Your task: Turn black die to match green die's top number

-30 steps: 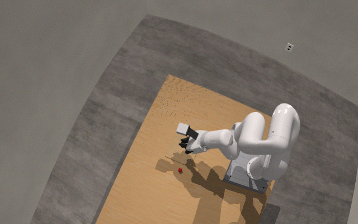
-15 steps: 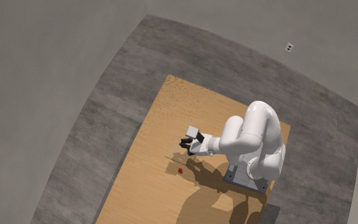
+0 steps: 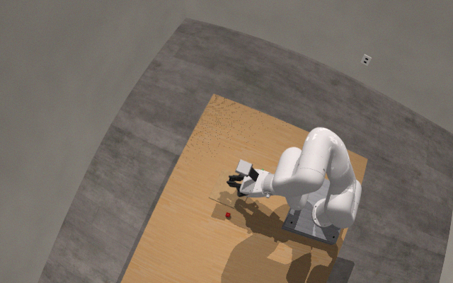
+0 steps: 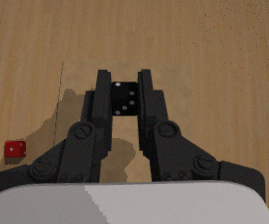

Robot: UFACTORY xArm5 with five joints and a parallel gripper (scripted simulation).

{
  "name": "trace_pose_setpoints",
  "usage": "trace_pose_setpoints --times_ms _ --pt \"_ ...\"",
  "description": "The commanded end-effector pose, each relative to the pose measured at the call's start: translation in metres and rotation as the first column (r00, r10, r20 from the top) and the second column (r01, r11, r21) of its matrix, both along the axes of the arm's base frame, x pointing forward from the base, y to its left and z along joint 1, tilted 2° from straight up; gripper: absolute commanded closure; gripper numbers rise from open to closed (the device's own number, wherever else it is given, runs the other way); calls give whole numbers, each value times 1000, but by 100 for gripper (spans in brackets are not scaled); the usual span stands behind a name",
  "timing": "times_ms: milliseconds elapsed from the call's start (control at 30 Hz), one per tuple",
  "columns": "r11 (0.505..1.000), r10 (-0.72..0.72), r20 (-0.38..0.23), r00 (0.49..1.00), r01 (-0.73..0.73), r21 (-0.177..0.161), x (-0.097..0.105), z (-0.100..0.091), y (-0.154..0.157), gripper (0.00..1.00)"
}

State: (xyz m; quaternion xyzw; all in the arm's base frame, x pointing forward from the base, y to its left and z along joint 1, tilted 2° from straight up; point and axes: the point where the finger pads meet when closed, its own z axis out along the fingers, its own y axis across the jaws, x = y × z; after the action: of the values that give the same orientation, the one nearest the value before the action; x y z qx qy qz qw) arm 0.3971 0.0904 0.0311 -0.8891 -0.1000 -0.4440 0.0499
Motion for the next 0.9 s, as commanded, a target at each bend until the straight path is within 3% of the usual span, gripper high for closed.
trace_pose_setpoints --times_ms 0,633,867 --pt "1000 -1 2 1000 1 0 0 -9 0 89" --pt "1000 2 12 1000 -2 3 -2 -63 0 89" --pt "1000 2 5 1000 -2 1 -2 -68 0 89"
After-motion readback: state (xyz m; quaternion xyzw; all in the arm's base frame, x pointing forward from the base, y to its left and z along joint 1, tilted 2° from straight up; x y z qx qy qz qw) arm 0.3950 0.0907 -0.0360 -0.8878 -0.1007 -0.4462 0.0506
